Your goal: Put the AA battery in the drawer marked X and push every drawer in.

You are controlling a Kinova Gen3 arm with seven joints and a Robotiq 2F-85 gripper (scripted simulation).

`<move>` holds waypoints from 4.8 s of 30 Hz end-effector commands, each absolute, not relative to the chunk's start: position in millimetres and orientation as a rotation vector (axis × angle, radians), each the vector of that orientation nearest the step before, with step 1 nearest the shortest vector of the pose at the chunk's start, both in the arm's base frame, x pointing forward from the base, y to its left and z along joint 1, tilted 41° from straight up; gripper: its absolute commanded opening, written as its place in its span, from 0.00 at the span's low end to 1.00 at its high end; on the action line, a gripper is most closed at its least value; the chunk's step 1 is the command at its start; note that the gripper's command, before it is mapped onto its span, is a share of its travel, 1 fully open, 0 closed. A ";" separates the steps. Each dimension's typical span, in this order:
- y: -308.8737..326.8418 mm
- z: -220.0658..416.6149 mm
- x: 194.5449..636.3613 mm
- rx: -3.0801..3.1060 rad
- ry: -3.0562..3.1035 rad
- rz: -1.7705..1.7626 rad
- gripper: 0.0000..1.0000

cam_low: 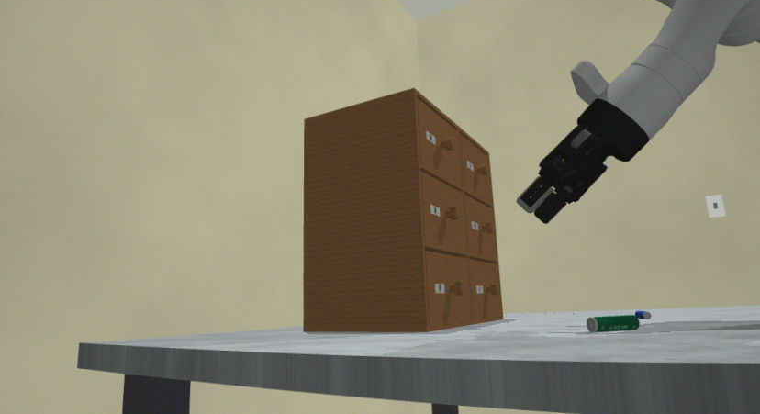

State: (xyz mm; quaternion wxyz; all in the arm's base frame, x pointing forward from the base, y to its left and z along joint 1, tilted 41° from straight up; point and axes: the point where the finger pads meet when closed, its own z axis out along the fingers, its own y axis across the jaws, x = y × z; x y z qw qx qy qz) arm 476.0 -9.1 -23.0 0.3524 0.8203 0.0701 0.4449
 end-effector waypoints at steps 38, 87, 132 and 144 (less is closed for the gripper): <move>8.5 -7.9 460.1 2.214 0.096 0.959 1.00; 55.8 30.8 407.8 2.394 -0.155 0.325 1.00; 68.2 40.9 394.1 2.418 -0.221 0.153 1.00; 68.2 40.9 394.1 2.418 -0.221 0.153 1.00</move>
